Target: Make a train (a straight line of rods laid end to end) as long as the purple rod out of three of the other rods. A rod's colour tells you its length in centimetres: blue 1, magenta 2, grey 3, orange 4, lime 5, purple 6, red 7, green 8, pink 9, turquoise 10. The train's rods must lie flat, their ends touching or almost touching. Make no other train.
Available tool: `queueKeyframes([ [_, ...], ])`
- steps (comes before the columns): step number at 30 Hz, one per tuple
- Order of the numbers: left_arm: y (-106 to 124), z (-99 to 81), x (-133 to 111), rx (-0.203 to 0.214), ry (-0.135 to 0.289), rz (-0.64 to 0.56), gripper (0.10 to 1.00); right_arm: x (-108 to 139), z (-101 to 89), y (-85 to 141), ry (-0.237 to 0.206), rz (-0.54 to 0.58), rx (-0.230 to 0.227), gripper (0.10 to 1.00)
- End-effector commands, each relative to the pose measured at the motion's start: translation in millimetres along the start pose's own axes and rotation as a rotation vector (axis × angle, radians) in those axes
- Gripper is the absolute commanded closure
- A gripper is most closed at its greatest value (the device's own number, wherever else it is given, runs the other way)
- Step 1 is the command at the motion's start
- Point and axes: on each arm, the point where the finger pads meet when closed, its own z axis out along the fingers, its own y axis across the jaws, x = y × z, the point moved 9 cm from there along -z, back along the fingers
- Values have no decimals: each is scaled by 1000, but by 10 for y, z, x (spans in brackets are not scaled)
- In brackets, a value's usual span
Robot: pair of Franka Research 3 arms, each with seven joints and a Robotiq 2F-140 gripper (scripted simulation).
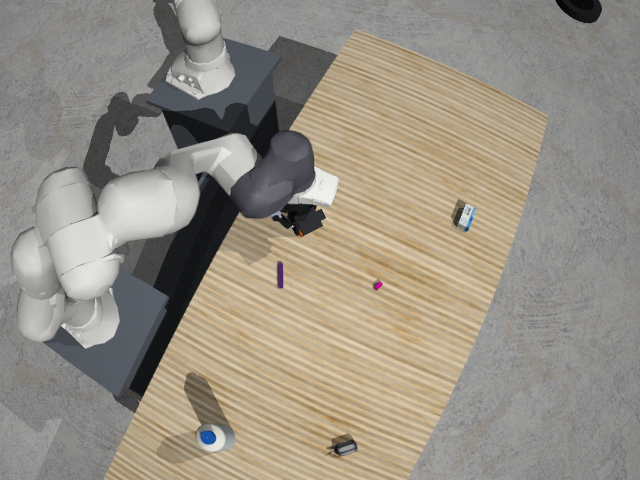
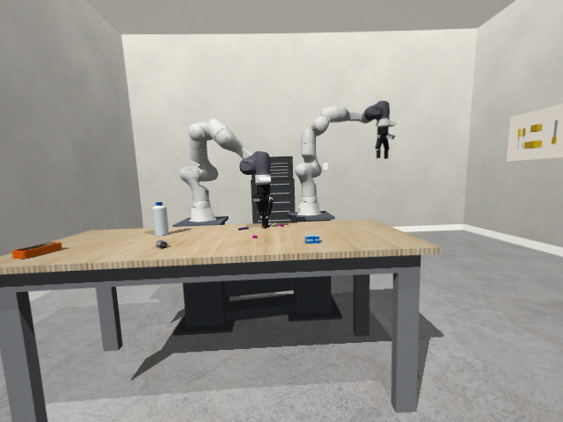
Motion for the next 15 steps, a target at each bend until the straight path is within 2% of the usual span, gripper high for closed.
queueKeyframes([
  [1, 5, -1, -10, 0, -3, 4, 98, -1, 16, 4, 0, 2, -1, 974],
  [15, 5, -1, -10, 0, -3, 4, 98, -1, 16, 4, 0, 2, -1, 974],
])
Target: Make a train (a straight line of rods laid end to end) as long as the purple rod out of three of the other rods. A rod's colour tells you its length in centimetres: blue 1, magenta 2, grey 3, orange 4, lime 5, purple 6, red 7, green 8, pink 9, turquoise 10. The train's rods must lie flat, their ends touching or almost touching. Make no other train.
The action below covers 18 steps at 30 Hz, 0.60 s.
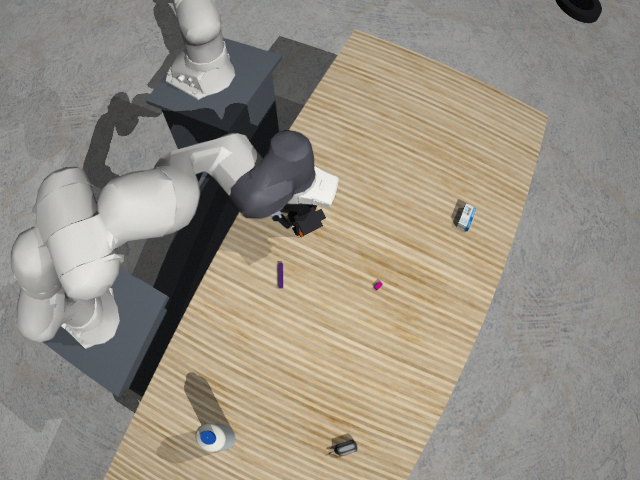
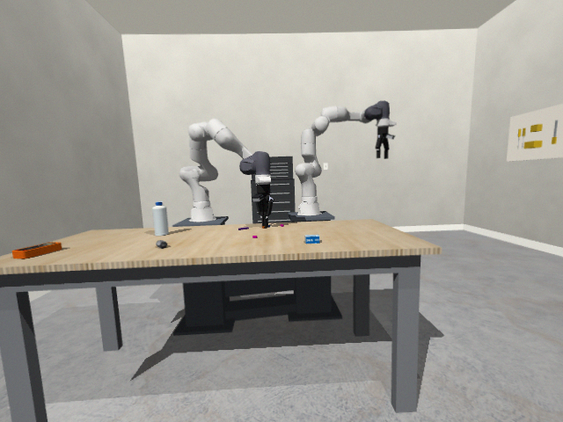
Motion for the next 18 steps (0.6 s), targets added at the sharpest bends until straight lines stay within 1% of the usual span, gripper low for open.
queueKeyframes([
  [1, 5, -1, -10, 0, -3, 4, 98, -1, 16, 5, 0, 2, -1, 974],
  [18, 5, -1, -10, 0, -3, 4, 98, -19, 16, 8, 0, 2, -1, 974],
])
